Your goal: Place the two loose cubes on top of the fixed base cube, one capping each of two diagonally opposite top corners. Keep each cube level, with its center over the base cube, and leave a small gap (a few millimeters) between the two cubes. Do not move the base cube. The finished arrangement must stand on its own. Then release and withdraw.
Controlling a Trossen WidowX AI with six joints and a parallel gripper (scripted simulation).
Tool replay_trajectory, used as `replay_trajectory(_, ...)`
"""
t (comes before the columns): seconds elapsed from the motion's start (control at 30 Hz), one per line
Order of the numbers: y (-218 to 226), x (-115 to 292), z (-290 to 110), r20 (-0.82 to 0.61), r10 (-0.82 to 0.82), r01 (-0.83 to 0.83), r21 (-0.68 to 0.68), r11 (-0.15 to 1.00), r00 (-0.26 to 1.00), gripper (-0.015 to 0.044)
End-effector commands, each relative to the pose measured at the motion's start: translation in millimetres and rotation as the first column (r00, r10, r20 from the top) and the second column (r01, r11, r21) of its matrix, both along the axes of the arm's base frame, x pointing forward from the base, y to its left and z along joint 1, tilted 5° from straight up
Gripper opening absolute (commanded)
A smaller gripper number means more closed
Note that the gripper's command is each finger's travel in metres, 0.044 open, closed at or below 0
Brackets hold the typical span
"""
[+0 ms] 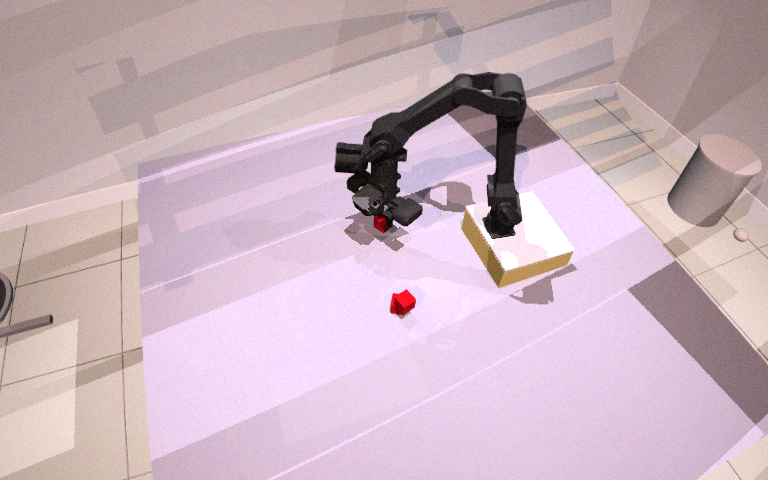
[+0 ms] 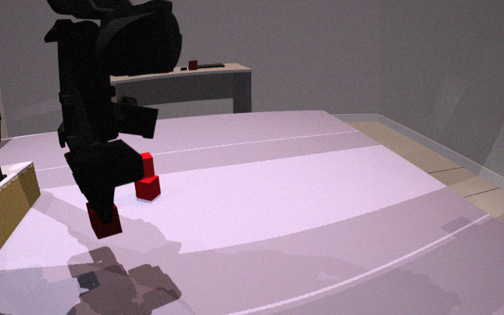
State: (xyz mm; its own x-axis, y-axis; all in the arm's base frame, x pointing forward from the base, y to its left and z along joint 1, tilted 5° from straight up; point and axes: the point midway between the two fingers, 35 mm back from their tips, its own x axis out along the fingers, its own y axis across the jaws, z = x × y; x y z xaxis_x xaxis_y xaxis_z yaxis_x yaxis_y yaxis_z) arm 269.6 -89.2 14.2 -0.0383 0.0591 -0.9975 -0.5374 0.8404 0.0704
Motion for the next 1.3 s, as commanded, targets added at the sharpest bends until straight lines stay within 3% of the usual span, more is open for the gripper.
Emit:
replay_trajectory(0.0,-1,1,13,0.007,0.003,-0.003,-0.006,1.0,1.0,0.0105)
replay_trajectory(0.57,0,-2,55,0.005,-0.013,0.013,-0.007,1.0,1.0,0.0105)
replay_trajectory(1.27,52,18,54,-0.01,-0.508,0.507,-0.042,0.861,0.861,0.0105)
